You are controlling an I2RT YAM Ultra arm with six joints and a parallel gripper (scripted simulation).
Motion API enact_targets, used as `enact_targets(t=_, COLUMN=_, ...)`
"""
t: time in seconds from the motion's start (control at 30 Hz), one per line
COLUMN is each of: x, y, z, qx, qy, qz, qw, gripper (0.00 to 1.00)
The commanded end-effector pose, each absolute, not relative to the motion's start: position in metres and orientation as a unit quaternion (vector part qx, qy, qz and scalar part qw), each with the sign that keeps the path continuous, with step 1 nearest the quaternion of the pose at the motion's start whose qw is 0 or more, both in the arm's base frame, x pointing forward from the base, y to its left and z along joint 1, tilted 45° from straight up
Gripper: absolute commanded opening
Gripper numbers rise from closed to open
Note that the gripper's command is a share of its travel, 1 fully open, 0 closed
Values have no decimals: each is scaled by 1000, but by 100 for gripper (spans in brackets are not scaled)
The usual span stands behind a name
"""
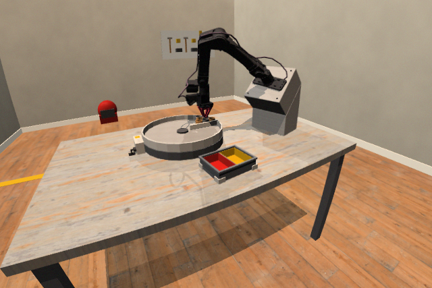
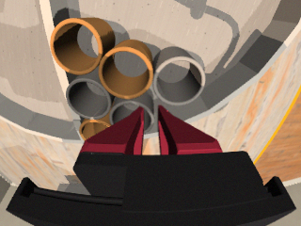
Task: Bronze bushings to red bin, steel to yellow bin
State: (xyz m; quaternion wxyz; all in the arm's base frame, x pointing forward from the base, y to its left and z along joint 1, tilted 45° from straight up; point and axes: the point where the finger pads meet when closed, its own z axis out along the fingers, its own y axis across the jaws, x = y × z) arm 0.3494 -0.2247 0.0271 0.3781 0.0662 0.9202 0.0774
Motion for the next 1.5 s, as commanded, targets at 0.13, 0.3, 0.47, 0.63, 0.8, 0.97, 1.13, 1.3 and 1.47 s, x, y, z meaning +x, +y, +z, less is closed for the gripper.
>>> enact_targets(t=0.13, x=351, y=-233, z=33, qx=70, qy=918, qz=67, qw=384, gripper=14)
enact_targets(t=0.3, x=351, y=-233, z=33, qx=70, qy=918, qz=67, qw=384, gripper=14)
enact_targets(t=0.47, x=351, y=-233, z=33, qx=70, qy=918, qz=67, qw=384, gripper=14)
enact_targets(t=0.63, x=351, y=-233, z=33, qx=70, qy=918, qz=67, qw=384, gripper=14)
enact_targets(t=0.8, x=351, y=-233, z=33, qx=70, qy=918, qz=67, qw=384, gripper=14)
enact_targets(t=0.97, x=351, y=-233, z=33, qx=70, qy=918, qz=67, qw=384, gripper=14)
enact_targets(t=1.13, x=351, y=-233, z=33, qx=70, qy=918, qz=67, qw=384, gripper=14)
enact_targets(t=1.3, x=351, y=-230, z=34, qx=68, qy=917, qz=74, qw=385, gripper=0)
enact_targets(t=1.47, x=352, y=-231, z=34, qx=67, qy=917, qz=72, qw=387, gripper=0)
